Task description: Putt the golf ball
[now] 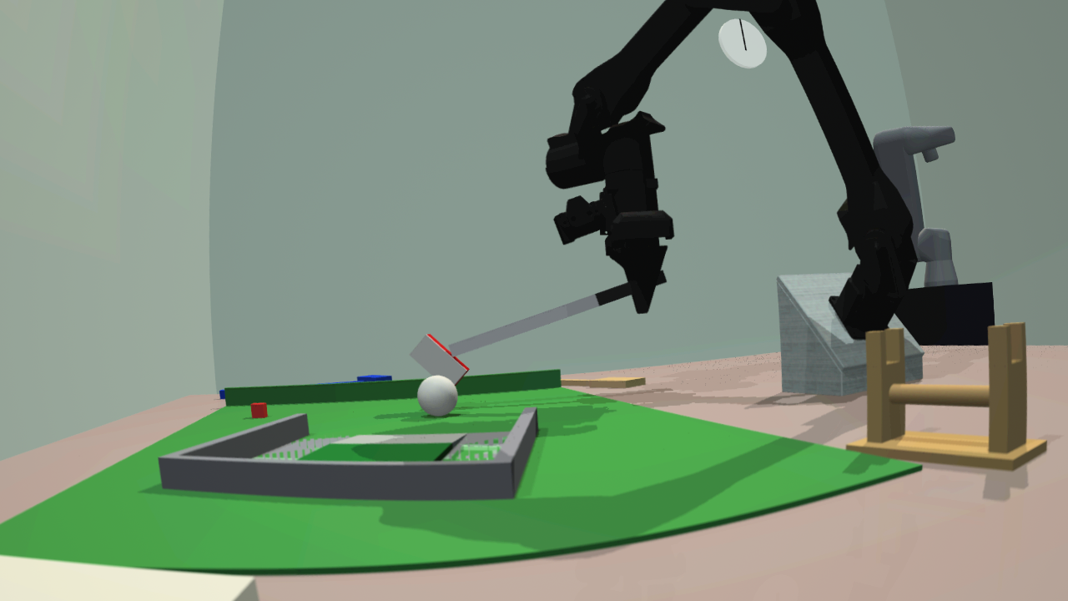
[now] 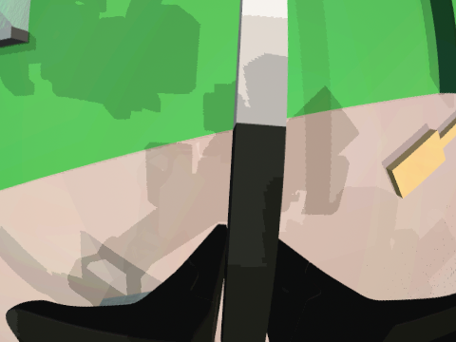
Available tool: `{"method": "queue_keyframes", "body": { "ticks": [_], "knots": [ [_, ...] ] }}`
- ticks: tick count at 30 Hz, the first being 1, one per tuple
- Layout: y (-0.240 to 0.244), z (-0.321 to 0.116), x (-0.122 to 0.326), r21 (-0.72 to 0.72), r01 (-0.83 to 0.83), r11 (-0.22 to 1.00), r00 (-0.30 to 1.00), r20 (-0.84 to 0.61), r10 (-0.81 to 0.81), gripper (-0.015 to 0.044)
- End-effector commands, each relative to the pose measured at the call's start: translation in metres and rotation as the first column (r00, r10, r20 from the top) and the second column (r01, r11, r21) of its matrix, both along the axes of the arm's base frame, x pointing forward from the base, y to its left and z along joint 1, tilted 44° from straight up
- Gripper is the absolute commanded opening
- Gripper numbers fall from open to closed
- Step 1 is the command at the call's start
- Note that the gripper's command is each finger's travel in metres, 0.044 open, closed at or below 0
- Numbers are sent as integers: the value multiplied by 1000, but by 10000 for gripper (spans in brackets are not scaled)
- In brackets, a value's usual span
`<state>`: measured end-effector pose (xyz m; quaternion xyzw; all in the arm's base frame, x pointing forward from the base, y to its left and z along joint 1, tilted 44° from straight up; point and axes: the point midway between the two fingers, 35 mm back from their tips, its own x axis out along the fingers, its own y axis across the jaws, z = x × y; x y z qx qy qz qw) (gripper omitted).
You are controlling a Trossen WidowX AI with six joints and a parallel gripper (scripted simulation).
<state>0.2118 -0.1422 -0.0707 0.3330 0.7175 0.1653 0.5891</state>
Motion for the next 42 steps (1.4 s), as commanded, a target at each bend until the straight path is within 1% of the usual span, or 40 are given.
{"method": "queue_keyframes", "body": {
  "ticks": [1, 11, 21, 32, 39, 42],
  "knots": [
    [4, -5, 0, 2, 8, 1000, 1000, 2, -8, 0],
    [15, -16, -1, 2, 8, 1000, 1000, 2, -8, 0],
    [13, -13, -2, 1, -1, 1000, 1000, 0, 1, 0],
    [-7, -35, -10, 0, 8, 1000, 1000, 2, -8, 0],
    [-3, -31, -10, 4, 12, 1000, 1000, -7, -12, 0],
    [17, -10, 5, -2, 13, 1000, 1000, -5, -13, 0]
  ]
}}
